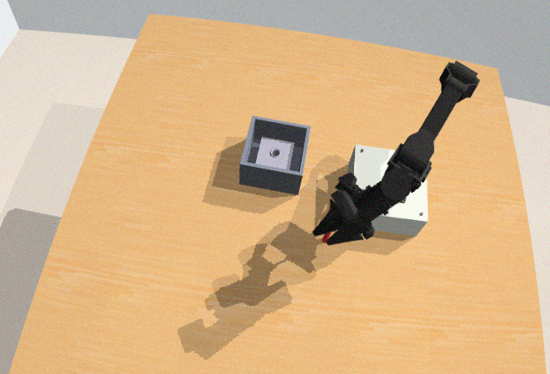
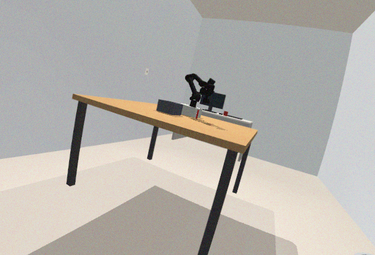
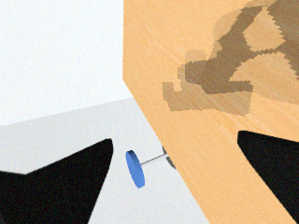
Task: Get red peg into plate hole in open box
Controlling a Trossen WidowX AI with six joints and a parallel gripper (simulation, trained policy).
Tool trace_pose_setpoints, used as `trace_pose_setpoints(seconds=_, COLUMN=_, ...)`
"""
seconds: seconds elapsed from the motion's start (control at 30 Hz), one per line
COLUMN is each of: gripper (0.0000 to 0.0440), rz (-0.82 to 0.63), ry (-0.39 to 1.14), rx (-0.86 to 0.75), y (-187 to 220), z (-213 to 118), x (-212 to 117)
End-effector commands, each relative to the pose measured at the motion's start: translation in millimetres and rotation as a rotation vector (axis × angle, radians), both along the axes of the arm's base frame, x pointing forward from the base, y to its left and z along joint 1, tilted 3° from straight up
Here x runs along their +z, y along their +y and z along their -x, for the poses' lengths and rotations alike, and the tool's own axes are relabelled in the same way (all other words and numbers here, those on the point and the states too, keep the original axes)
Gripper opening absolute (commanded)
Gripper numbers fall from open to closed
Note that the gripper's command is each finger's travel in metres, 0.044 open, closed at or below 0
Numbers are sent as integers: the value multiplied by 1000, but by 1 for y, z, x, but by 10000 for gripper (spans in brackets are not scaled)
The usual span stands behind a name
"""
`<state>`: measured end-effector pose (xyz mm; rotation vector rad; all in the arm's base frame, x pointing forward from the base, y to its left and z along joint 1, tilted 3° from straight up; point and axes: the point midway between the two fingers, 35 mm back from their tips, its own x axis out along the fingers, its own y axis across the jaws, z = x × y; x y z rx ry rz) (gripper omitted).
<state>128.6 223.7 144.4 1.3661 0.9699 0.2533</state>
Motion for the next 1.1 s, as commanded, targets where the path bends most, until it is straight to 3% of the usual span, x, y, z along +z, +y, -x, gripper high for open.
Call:
trace_pose_setpoints(seconds=0.0, gripper=440, rz=131, ry=-7, rx=-3, y=-6, z=-13, x=2)
trace_pose_setpoints(seconds=0.53, gripper=440, rz=605, ry=232, rx=-7, y=-54, z=-42, x=-32)
trace_pose_setpoints(seconds=1.07, gripper=440, rz=816, ry=524, rx=-19, y=-79, z=-37, x=-66)
